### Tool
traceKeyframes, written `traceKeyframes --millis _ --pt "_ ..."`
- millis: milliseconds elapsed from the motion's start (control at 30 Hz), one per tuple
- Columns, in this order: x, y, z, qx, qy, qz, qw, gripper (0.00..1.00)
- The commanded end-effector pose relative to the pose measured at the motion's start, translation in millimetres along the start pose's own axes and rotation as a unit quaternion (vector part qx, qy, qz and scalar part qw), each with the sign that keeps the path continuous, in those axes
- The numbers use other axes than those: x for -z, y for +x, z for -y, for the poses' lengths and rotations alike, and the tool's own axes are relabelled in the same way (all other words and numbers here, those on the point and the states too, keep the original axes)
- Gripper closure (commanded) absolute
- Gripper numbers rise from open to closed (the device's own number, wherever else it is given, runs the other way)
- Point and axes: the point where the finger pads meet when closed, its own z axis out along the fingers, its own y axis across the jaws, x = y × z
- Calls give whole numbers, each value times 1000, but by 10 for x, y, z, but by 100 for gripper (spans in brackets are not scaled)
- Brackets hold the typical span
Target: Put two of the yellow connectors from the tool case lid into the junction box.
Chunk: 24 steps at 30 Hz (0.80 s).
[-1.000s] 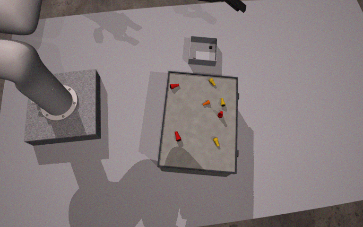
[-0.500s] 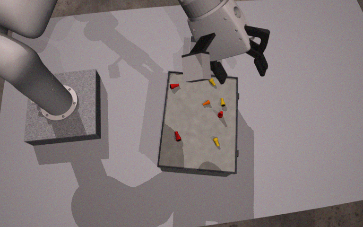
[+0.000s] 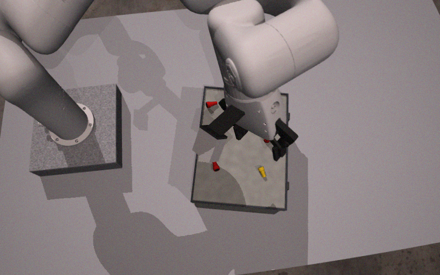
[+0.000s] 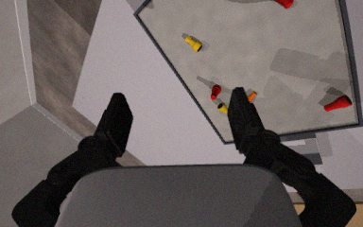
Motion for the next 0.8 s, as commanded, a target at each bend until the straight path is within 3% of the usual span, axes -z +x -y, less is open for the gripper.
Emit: traceKeyframes --millis 0,167,233,433,767 --pt "-266 209 -149 -63 -71 1 995 0" --pt "-440 370 -305 -119 -129 3 984 0" --pt "-440 370 -305 -119 -129 3 984 0" --pt "-548 481 -424 -163 -172 5 971 0" --pt "-596 537 -486 -186 -195 7 963 0"
